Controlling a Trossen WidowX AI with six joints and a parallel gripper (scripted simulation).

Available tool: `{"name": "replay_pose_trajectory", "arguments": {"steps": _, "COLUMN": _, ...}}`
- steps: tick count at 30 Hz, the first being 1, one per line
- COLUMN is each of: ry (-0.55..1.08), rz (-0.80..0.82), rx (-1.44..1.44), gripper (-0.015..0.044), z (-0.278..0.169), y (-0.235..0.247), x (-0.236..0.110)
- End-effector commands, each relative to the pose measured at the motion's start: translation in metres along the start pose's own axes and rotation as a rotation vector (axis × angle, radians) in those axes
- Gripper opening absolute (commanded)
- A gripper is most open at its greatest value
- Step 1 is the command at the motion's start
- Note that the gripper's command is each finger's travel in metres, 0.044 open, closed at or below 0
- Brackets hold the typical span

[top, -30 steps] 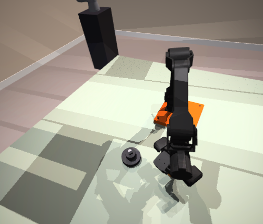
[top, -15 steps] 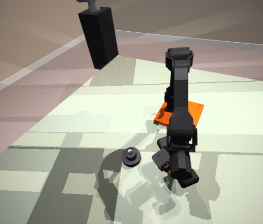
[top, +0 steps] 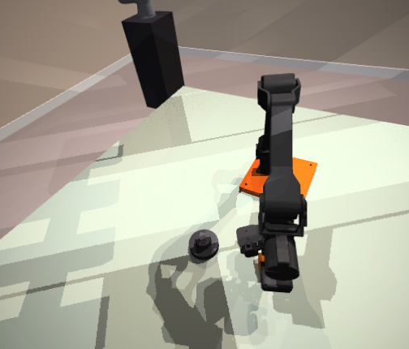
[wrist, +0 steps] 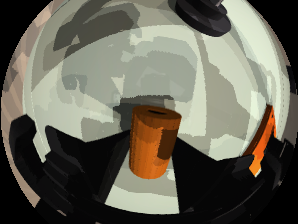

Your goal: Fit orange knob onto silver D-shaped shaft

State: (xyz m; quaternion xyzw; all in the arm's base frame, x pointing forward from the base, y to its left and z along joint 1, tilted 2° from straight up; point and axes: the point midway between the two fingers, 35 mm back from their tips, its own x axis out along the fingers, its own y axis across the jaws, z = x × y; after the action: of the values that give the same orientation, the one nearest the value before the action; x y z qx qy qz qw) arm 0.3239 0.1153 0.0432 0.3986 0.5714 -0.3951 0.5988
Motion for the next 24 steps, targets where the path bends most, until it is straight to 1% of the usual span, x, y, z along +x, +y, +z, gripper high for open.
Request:
{"name": "replay_pose_trajectory", "arguments": {"steps": 1, "ry": -0.002, "rz": 0.009, "rx": 0.087, "gripper": 0.0181, "z": 0.0004, "y": 0.0013, "x": -0.0032}}
{"name": "replay_pose_trajectory", "arguments": {"steps": 8, "ry": -0.002, "rz": 0.009, "rx": 0.109, "gripper": 0.0181, "z": 0.0004, "y": 0.0013, "x": -0.0032}}
{"name": "replay_pose_trajectory", "arguments": {"steps": 24, "ry": 0.001, "rz": 0.01, "rx": 0.636, "gripper": 0.0181, "z": 0.0004, "y": 0.0012, "x": -0.0032}}
